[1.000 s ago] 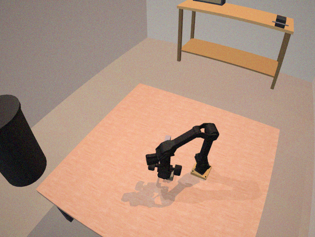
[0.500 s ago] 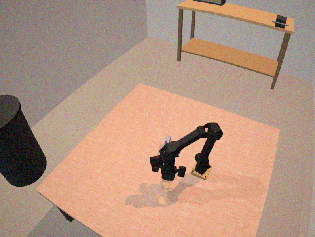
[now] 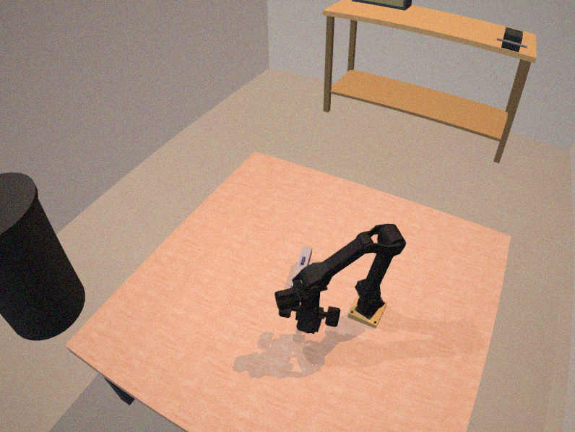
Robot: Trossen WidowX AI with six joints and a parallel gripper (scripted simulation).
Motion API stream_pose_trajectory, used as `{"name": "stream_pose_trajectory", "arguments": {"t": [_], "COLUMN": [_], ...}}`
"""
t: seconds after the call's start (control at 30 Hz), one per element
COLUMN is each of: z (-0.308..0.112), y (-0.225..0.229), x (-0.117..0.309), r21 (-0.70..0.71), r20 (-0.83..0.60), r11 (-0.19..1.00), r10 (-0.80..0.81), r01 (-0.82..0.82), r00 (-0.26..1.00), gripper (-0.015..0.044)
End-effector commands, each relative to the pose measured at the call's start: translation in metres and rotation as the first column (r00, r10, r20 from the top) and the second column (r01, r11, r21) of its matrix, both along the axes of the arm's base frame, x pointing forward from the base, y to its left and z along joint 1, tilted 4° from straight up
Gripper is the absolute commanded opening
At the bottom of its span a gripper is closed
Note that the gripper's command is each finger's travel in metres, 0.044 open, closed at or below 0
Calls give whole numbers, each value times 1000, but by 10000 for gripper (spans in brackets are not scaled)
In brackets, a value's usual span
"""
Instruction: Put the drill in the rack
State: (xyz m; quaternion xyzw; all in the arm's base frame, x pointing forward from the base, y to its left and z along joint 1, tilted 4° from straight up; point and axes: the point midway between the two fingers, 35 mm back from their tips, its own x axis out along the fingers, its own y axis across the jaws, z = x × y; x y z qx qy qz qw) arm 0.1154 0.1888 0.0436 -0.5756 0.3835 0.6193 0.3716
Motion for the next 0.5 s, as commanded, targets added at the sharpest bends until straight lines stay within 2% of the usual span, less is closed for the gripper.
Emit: {"name": "stream_pose_trajectory", "arguments": {"t": [0.0, 0.47], "z": [-3, -20], "y": [1, 1], "x": [0, -1], "r21": [5, 5], "r20": [0, 0], "r11": [1000, 1000], "r10": [-4, -4], "r01": [4, 4], "r00": [1000, 1000], "gripper": [0, 0]}}
